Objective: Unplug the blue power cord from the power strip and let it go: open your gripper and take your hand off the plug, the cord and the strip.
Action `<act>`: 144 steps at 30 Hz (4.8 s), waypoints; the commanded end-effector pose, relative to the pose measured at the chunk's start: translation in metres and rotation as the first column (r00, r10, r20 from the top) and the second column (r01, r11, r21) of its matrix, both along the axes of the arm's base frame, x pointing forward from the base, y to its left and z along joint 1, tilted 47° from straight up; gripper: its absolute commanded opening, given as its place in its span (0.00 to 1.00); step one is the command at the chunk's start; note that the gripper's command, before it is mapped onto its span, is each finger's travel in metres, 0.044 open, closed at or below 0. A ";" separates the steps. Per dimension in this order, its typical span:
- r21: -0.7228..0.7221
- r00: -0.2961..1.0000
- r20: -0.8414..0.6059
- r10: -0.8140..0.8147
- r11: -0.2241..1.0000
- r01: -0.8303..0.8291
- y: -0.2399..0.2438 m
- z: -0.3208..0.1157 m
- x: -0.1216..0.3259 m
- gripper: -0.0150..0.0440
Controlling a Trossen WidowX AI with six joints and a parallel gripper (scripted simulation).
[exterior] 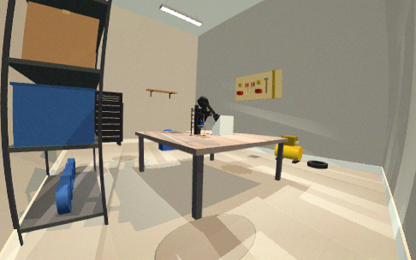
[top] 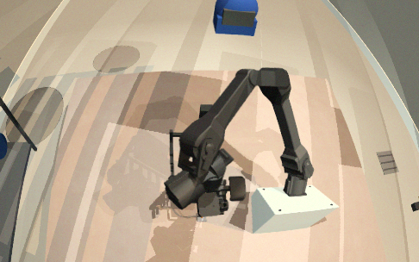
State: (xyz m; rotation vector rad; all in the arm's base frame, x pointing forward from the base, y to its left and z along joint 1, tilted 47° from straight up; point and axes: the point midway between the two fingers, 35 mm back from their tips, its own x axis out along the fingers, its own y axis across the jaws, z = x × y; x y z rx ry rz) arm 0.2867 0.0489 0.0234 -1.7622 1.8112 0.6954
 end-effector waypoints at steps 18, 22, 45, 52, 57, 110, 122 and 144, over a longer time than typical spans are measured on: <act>0.017 1.000 -0.012 0.024 1.000 -0.023 0.015 -0.010 -0.002 0.53; 0.015 1.000 -0.009 0.021 1.000 -0.021 0.021 -0.005 -0.002 0.53; 0.014 1.000 -0.009 0.022 1.000 -0.021 0.001 0.017 -0.002 0.53; 0.013 1.000 -0.009 0.021 1.000 -0.021 -0.007 0.024 -0.002 0.53; 0.013 1.000 -0.009 0.021 1.000 -0.021 -0.008 0.023 -0.002 0.53; 0.019 1.000 -0.006 0.019 1.000 -0.019 0.019 -0.012 0.001 0.25; 0.014 1.000 -0.008 0.021 1.000 -0.021 0.014 -0.010 0.001 0.70; 0.018 1.000 -0.008 0.021 1.000 -0.021 0.065 -0.045 0.000 1.00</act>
